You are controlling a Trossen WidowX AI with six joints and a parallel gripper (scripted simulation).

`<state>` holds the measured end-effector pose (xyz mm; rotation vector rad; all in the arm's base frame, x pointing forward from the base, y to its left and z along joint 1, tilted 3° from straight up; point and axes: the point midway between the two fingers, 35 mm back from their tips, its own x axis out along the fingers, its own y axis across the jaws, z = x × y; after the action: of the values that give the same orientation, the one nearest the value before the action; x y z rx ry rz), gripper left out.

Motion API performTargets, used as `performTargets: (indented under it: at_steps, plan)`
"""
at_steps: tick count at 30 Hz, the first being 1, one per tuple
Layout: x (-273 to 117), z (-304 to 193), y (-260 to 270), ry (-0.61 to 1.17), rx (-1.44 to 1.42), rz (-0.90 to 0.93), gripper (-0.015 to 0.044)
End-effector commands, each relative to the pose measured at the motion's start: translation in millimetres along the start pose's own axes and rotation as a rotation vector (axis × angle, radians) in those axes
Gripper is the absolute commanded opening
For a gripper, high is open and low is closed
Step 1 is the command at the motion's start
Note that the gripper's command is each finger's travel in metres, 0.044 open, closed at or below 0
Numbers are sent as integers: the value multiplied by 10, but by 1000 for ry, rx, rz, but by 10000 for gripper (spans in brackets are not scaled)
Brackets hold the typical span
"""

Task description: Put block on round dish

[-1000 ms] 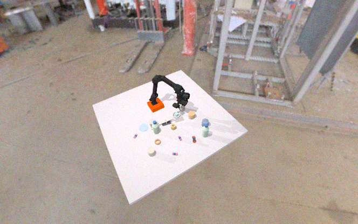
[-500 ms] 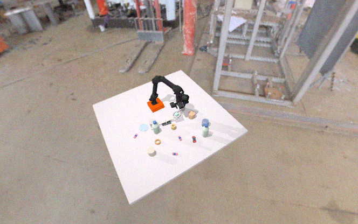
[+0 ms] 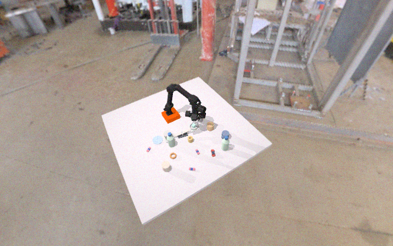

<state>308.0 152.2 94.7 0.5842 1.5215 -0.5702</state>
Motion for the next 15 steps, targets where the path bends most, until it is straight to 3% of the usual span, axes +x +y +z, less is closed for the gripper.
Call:
performTargets:
  at_steps: [1,15]
  plan:
    - [-27,90,-19,-6,143,-5,260]
    - [-105,352,-125,-14,629,-17,260]
